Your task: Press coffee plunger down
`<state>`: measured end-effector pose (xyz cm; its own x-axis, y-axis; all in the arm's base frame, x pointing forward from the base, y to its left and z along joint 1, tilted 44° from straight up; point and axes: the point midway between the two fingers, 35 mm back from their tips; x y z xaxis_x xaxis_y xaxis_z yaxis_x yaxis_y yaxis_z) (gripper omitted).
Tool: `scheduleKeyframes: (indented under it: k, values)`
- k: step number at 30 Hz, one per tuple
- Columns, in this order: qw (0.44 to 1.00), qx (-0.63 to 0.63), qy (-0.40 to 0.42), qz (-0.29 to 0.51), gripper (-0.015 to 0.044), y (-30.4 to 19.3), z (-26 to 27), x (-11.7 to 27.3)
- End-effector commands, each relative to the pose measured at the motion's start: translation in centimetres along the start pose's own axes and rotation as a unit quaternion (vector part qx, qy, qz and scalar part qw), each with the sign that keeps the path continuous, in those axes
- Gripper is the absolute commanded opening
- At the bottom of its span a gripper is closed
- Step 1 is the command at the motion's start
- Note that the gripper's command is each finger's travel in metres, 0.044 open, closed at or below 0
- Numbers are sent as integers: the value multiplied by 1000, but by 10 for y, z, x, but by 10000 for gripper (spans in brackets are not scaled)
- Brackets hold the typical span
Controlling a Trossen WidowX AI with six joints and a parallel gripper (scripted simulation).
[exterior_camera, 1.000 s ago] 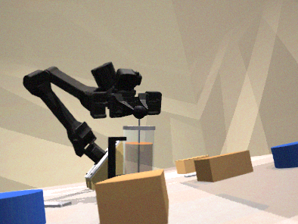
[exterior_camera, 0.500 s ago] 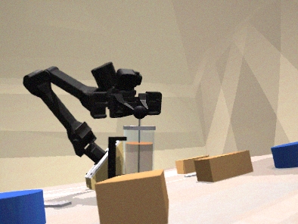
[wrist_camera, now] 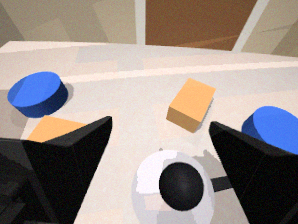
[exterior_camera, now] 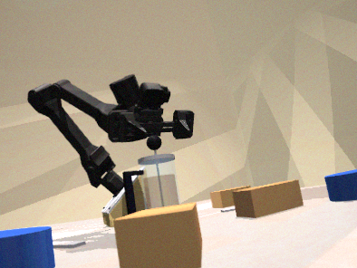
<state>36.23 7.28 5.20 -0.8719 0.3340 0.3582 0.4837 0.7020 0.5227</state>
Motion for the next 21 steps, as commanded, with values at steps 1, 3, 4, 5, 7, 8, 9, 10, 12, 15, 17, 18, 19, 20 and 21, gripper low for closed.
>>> scheduleKeyframes:
  k: [1,3,4,5,7,8,9,10,12,15,17,18,19,20,21]
  values:
    - [1000,-2,3,0,440,3,0,3]
    - [1000,-2,5,2,440,11,-1,11]
    - [1000,-2,6,3,440,16,-2,18]
    - [1000,-1,7,4,440,22,-4,25]
    - [1000,0,7,6,440,34,-9,44]
    - [1000,1,7,7,440,40,-13,55]
    - [1000,2,6,6,440,44,-17,65]
    - [1000,3,5,6,440,46,-19,70]
    - [1000,3,5,6,440,47,-19,72]
    - [1000,3,5,6,440,47,-20,72]
    - [1000,3,5,6,440,47,-19,72]
    - [1000,2,3,6,440,46,-21,72]
    - [1000,2,3,6,440,46,-21,72]
    - [1000,2,3,6,440,46,-21,72]
    - [1000,2,3,6,440,46,-21,72]
Point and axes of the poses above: the point midway between the two fingers, 35 mm back from their tips, its own x axis back along the fingers, its own z axis across the jaws, y = z × x, and after that the axes turned 9 degrees about x, right-handed
